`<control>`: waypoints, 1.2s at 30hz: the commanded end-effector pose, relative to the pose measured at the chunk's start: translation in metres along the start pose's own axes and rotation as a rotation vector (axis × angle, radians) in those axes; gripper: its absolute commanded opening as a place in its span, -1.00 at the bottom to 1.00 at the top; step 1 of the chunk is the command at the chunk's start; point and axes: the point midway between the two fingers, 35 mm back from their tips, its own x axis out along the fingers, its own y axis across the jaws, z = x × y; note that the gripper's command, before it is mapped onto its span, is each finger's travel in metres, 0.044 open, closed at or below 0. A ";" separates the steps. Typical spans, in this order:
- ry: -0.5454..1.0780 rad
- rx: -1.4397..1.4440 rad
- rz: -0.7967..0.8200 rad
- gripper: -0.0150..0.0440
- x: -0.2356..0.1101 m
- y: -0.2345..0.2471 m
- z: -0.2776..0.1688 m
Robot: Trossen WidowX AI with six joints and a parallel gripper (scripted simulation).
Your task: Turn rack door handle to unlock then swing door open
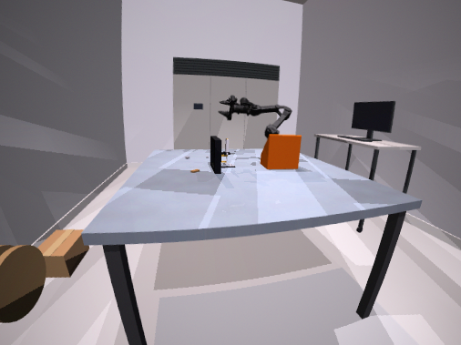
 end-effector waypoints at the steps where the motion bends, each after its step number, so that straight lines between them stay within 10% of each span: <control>1: 0.005 0.002 -0.001 0.78 0.001 0.000 -0.001; 5: 0.098 0.031 -0.012 0.48 0.012 0.002 -0.018; 36: 0.922 0.007 -0.238 0.48 0.039 0.028 -0.176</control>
